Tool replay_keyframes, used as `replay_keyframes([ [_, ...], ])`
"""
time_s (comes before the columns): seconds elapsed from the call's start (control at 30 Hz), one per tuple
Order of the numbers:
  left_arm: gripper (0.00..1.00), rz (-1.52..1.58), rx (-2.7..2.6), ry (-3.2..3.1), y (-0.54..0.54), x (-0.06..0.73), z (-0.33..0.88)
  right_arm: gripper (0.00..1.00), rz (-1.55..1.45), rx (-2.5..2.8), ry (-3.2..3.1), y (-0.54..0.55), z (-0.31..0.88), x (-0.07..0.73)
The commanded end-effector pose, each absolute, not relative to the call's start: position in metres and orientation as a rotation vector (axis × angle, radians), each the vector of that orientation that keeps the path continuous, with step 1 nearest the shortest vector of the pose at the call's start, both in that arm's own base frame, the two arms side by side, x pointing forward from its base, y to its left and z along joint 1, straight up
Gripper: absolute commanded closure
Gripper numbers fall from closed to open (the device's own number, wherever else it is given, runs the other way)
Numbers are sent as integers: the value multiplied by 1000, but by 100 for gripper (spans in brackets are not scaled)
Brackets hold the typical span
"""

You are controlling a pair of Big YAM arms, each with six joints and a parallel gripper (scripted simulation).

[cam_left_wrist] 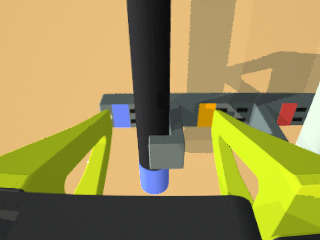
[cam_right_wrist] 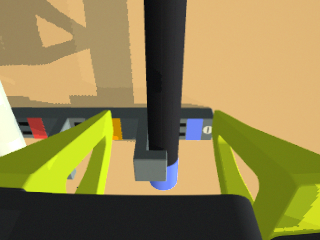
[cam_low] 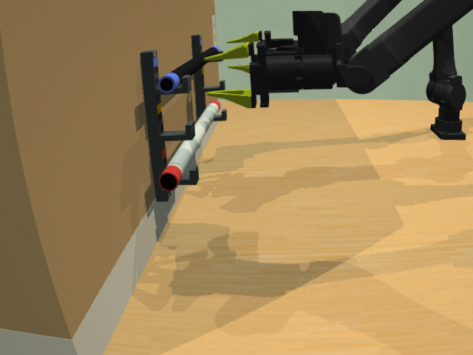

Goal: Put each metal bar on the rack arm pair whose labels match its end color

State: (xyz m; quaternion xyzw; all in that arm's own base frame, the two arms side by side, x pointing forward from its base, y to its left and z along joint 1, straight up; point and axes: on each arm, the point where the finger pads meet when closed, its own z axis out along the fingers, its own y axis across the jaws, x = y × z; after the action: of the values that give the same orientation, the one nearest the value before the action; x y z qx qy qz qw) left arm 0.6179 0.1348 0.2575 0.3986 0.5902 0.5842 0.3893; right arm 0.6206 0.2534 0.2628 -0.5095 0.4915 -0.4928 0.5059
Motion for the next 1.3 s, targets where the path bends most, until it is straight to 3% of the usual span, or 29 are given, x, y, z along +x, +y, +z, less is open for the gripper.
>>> replay_keyframes([
  [0.0,42,1510,956,1422,122,614,299,42,-1189,-1151,1143,259,304,612],
  [1.27,20,1511,949,1414,119,609,303,20,-1187,-1149,1144,259,304,606],
])
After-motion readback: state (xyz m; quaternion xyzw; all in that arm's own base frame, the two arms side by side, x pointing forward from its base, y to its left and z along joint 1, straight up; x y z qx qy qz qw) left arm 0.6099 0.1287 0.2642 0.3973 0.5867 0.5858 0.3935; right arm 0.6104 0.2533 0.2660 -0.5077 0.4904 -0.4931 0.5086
